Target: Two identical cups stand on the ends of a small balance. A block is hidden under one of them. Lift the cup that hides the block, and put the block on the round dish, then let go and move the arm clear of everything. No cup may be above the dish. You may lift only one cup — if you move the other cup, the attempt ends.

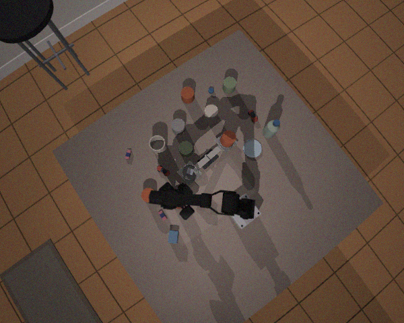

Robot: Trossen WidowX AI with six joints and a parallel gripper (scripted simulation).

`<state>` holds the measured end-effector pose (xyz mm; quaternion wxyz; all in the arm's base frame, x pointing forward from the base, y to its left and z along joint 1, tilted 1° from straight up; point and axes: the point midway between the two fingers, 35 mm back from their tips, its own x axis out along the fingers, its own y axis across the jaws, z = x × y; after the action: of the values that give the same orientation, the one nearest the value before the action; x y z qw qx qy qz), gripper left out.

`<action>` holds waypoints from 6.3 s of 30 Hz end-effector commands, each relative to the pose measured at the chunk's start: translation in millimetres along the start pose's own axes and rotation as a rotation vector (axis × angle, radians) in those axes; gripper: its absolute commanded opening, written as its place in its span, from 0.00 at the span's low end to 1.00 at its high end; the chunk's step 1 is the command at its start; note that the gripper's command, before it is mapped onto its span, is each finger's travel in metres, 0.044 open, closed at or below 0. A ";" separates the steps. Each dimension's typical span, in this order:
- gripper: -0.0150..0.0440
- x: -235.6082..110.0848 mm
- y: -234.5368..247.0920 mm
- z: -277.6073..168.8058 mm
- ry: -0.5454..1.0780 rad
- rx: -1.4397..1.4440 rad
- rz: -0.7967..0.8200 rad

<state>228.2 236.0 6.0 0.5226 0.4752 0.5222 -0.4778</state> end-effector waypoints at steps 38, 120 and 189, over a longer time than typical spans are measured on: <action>0.69 -62.9 64.6 140.6 -0.005 -0.502 0.021; 0.25 -102.0 76.7 211.0 -0.014 -0.538 0.037; 0.25 18.0 -55.3 483.4 -0.036 -0.502 0.000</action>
<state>219.7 -251.4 7.3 0.6363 0.3233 0.6103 -0.3438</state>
